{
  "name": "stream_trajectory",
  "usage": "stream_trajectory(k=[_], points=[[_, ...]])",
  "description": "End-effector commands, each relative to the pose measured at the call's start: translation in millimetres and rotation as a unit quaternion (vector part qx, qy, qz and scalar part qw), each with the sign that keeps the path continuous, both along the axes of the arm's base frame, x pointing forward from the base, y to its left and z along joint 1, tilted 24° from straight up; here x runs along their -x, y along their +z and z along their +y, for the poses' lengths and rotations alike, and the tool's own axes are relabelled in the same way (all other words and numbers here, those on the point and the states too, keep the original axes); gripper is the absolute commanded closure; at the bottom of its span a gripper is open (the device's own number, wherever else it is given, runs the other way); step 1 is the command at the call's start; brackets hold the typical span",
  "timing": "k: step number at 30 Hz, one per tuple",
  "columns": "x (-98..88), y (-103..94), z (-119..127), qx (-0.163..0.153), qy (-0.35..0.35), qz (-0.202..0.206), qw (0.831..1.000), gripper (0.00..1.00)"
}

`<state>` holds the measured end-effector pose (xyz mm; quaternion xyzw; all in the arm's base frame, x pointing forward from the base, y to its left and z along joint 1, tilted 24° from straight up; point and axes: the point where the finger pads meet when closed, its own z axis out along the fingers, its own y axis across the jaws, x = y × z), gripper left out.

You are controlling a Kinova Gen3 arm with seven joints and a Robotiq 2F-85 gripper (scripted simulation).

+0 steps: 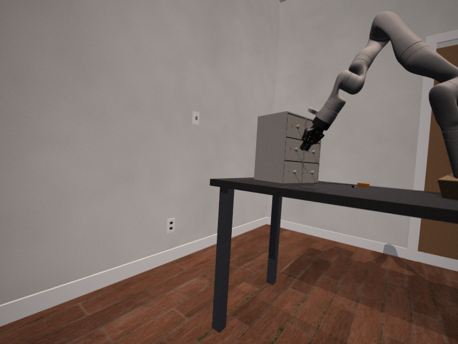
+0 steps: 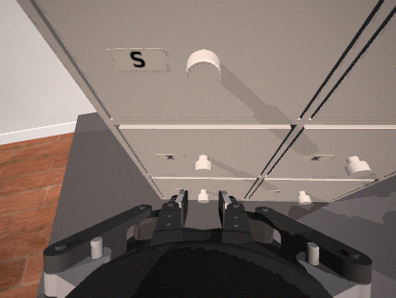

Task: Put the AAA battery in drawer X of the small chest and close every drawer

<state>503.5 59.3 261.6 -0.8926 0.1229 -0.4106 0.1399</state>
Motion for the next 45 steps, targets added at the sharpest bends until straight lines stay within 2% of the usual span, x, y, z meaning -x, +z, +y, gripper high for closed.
stream_trajectory(k=[1, 12, 27, 45], points=[[-0.8, 0.6, 0, 0.0, 0.0, -0.001, 1.0, 0.67], [-9.9, 2.7, -2, 0.0, 0.0, -0.001, 1.0, 0.67], [-31.8, 7.6, -6, 0.0, 0.0, -0.001, 1.0, 0.67], [-33.6, 8.0, -7, 0.0, 0.0, -0.001, 1.0, 0.67]])
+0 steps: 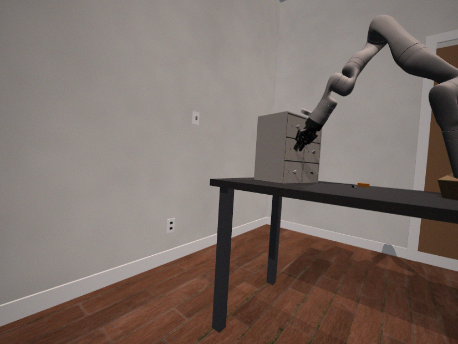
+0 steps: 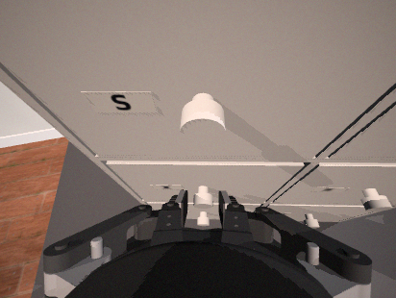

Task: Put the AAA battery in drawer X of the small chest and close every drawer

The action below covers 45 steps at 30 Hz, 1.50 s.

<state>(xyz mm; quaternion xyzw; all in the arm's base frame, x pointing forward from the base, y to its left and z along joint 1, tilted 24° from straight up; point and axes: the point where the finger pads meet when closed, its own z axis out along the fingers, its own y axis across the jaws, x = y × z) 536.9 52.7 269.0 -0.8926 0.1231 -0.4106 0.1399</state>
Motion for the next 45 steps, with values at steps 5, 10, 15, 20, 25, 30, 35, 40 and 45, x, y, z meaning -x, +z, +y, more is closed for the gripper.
stream_trajectory(k=[5, 10, 15, 20, 25, 30, 35, 40, 45], points=[[-0.2, 0.5, -0.2, 0.0, 0.0, -0.001, 1.0, 0.67], [-0.2, 0.5, -0.2, 0.0, 0.0, -0.001, 1.0, 0.67], [-0.2, 0.5, -0.2, 0.0, 0.0, -0.001, 1.0, 0.87], [-0.2, 0.5, -0.2, 0.0, 0.0, -0.001, 1.0, 0.87], [-0.2, 0.5, -0.2, 0.0, 0.0, -0.001, 1.0, 0.87], [-0.2, 0.5, -0.2, 0.0, 0.0, -0.001, 1.0, 0.87], [-0.2, 0.5, -0.2, 0.0, 0.0, -0.001, 1.0, 0.87], [0.1, 0.5, -0.1, 0.0, 0.0, -0.001, 1.0, 0.87], [1.2, 0.2, 0.1, 0.0, 0.0, -0.001, 1.0, 0.87]])
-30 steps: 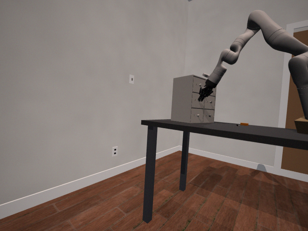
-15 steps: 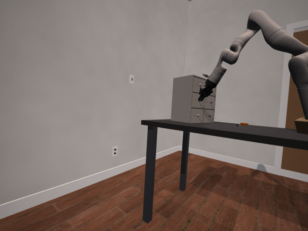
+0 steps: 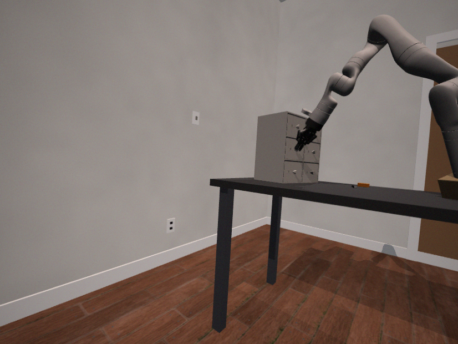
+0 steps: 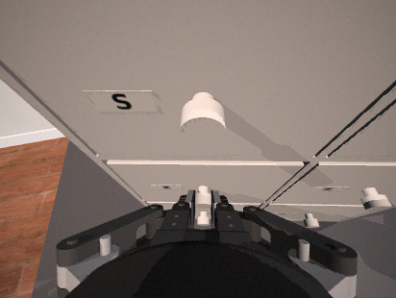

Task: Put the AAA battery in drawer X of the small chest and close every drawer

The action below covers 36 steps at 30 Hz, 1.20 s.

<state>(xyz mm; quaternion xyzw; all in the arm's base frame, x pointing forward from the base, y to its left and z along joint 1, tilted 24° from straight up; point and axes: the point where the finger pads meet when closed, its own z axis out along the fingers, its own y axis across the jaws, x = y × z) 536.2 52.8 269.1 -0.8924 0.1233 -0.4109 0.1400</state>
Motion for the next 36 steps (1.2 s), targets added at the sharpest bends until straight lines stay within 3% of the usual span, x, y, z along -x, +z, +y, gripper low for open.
stream_trajectory(k=[1, 36], points=[[0.9, 0.1, 0, 0.0, 0.0, 0.0, 1.0, 0.87], [33.6, -7.2, 7, 0.0, 0.0, 0.0, 1.0, 0.87]])
